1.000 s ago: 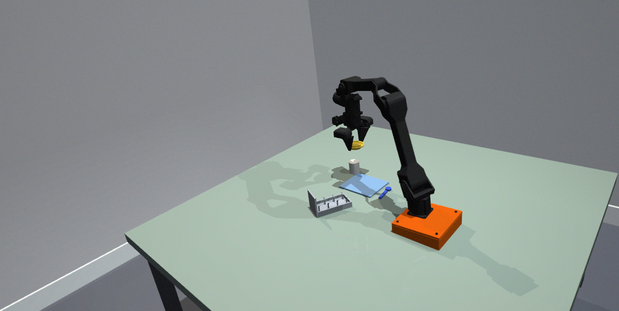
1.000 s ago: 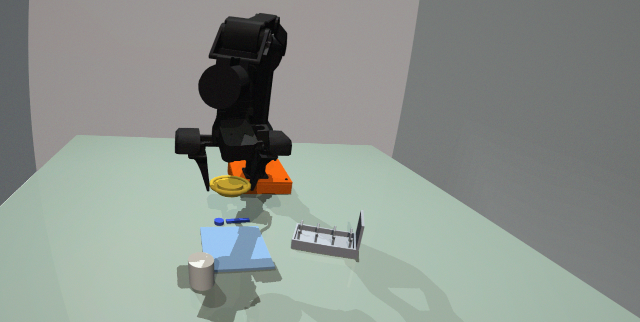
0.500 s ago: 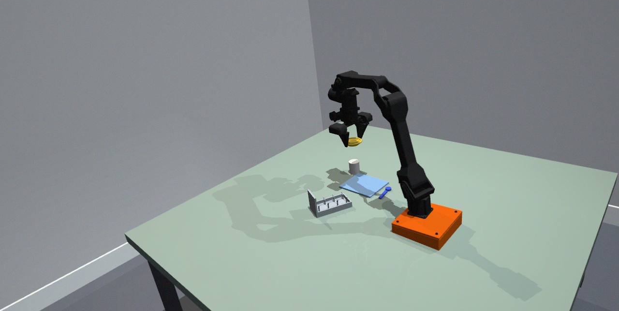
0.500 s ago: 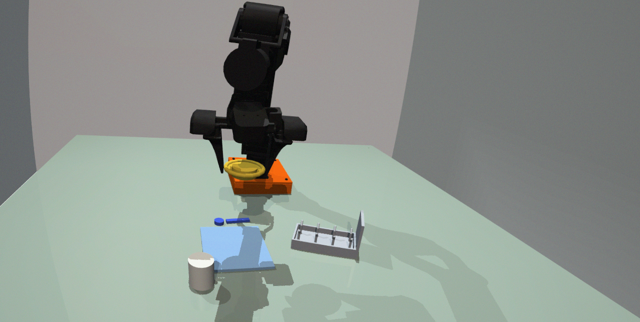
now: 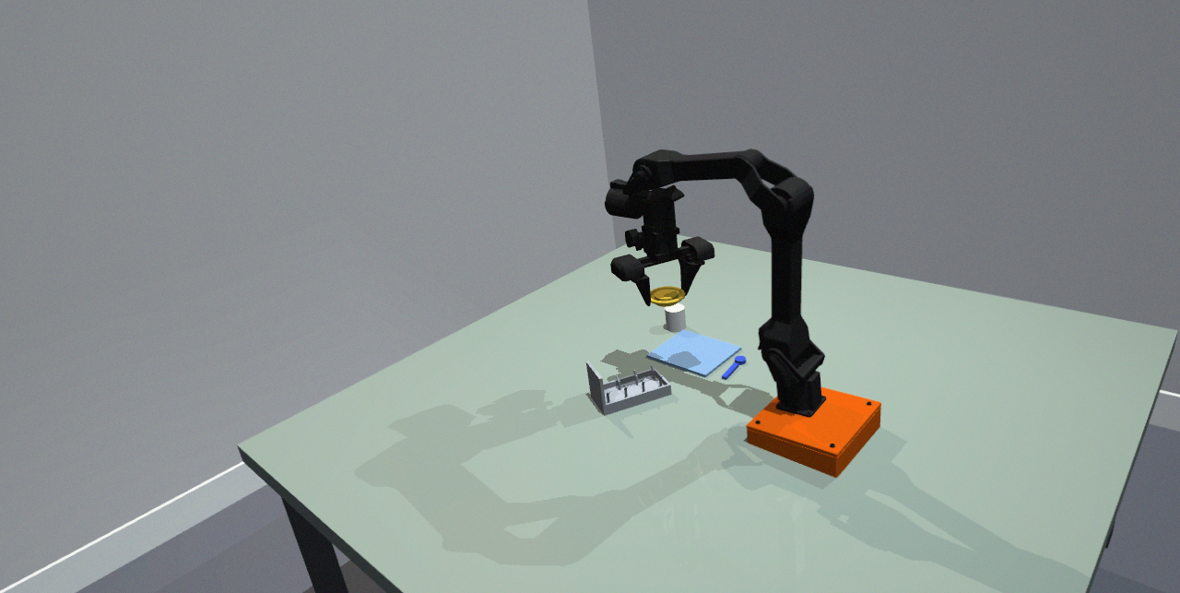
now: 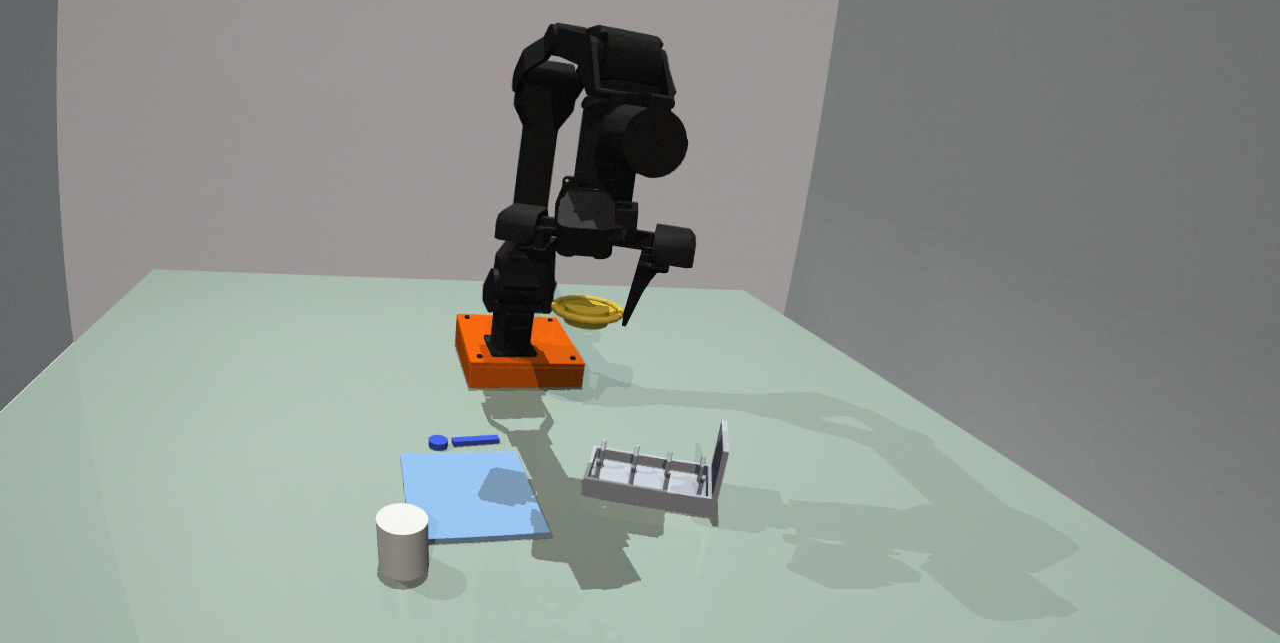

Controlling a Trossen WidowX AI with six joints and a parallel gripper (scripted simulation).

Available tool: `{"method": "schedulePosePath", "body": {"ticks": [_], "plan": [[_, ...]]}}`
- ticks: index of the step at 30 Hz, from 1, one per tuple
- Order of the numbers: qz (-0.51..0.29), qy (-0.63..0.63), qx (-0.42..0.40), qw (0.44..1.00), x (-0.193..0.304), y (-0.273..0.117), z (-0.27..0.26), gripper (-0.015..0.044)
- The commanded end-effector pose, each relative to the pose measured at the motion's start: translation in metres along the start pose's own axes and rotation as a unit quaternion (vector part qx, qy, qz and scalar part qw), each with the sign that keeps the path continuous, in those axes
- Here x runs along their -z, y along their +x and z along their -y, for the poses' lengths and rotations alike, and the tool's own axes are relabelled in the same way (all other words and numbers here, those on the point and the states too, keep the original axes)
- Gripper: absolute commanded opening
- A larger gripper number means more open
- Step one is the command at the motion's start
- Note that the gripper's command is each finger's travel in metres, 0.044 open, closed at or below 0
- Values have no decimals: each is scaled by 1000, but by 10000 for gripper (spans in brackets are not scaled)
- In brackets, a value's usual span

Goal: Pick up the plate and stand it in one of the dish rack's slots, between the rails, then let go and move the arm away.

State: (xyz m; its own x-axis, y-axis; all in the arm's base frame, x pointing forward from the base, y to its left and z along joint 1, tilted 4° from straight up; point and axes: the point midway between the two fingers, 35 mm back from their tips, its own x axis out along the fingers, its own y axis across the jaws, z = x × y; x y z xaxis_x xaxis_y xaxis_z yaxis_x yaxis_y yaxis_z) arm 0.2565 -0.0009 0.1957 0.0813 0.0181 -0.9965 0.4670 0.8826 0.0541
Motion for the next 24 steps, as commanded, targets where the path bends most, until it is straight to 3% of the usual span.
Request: {"method": "schedulePosePath", "body": {"ticks": [1,24], "plan": [[2,9,0,1000,1,1,0,0],[67,-154,-256,952,-52,84,-43,0]]}}
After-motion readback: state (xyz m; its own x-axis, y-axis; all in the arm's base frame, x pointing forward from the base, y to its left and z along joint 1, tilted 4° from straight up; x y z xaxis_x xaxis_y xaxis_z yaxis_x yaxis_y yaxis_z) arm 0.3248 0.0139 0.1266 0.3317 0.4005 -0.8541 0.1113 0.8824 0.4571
